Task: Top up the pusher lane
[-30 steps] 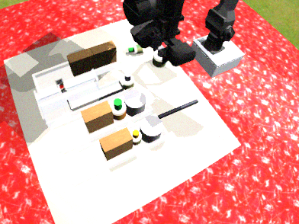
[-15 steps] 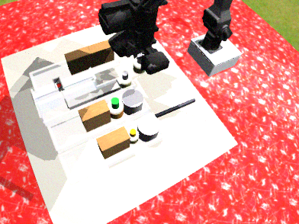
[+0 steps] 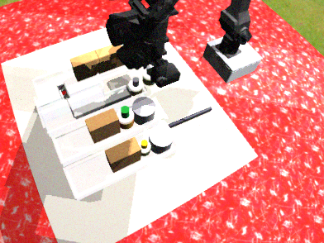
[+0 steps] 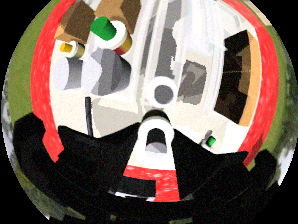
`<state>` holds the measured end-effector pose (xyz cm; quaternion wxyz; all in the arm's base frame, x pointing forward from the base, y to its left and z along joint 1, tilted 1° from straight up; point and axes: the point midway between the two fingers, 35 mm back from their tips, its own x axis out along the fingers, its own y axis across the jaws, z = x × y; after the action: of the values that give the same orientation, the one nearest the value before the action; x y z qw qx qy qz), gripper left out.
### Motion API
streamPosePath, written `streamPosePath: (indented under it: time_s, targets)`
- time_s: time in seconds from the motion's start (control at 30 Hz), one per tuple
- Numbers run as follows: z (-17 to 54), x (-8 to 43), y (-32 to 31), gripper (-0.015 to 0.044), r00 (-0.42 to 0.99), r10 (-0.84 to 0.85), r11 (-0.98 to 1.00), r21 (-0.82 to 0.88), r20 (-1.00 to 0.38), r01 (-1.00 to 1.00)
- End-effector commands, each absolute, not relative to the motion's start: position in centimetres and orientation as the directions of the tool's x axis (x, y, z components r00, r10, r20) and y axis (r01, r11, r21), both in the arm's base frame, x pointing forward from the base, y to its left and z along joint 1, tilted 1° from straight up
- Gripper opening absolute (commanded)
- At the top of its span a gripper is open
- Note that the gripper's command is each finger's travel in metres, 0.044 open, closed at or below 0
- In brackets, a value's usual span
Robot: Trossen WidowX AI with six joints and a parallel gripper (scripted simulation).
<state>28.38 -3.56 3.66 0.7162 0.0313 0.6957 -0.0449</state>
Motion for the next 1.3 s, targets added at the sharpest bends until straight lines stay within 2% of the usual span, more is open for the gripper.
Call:
streamPosePath:
  time_s: [0.0, 1.27]
  targets:
    - [3.3, 28.4, -3.5, 0.0000, 0.021, -0.018, 0.994, -0.016, -1.000, 0.104]
    - [3.3, 30.1, -3.7, 0.0000, 0.023, -0.018, 0.994, -0.016, -1.000, 0.104]
